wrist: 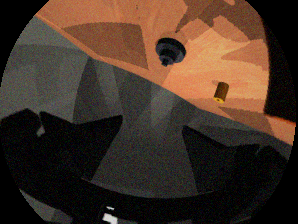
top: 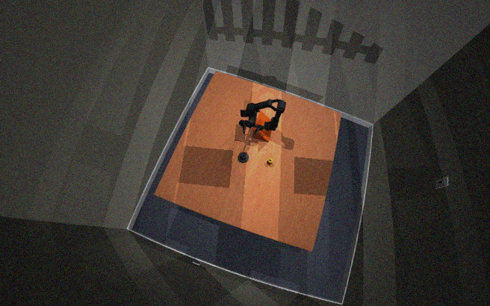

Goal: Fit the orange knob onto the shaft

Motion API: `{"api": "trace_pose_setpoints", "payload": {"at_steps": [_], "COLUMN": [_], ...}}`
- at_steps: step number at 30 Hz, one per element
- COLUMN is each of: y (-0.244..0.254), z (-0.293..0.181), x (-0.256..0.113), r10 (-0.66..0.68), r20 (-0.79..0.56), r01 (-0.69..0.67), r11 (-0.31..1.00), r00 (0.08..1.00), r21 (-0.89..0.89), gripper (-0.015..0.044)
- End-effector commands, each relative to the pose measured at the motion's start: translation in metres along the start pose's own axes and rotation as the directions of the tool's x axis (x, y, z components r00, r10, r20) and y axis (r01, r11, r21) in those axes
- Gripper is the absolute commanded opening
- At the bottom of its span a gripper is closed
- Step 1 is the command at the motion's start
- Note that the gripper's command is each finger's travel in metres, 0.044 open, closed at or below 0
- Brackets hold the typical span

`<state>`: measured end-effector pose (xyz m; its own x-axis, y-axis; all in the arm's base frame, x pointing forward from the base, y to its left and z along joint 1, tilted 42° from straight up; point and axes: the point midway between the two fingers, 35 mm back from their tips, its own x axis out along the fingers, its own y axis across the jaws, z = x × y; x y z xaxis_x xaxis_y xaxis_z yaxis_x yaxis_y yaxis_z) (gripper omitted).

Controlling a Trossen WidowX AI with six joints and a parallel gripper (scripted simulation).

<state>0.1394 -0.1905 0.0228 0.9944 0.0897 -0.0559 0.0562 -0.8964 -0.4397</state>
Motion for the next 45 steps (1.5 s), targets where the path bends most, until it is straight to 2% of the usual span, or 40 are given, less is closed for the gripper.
{"api": "trace_pose_setpoints", "payload": {"at_steps": [1,4,8,12,16,18,21,24,26,28,29,40,45], "y": [0.000,-0.005,-0.024,-0.047,-0.074,-0.091,-0.119,-0.151,-0.174,-0.191,-0.193,-0.196,-0.205], "z": [0.000,-0.002,-0.008,-0.015,-0.022,-0.026,-0.033,-0.040,-0.046,-0.049,-0.050,-0.049,-0.018], "x": [0.000,0.011,0.041,0.069,0.097,0.110,0.127,0.142,0.149,0.153,0.153,0.154,0.160], "r10": [0.000,-0.081,-0.269,-0.397,-0.458,-0.460,-0.430,-0.367,-0.312,-0.270,-0.265,-0.265,-0.266], "r20": [0.000,0.070,0.268,0.464,0.638,0.714,0.811,0.887,0.925,0.945,0.947,0.947,0.947], "r01": [0.000,0.089,0.362,0.610,0.746,0.750,0.665,0.483,0.316,0.192,0.176,0.176,0.175], "r11": [1.000,0.989,0.839,0.526,0.089,-0.144,-0.475,-0.745,-0.874,-0.933,-0.939,-0.939,-0.938], "r00": [1.000,0.994,0.925,0.792,0.619,0.527,0.396,0.281,0.219,0.185,0.182,0.182,0.182], "r21": [0.000,-0.121,-0.406,-0.592,-0.659,-0.646,-0.576,-0.461,-0.369,-0.305,-0.296,-0.296,-0.298], "gripper": [0.0426,0.0440,0.0440,0.0440,0.0440,0.0440,0.0440,0.0440,0.0440,0.0440,0.0440,0.0440,0.0440]}}
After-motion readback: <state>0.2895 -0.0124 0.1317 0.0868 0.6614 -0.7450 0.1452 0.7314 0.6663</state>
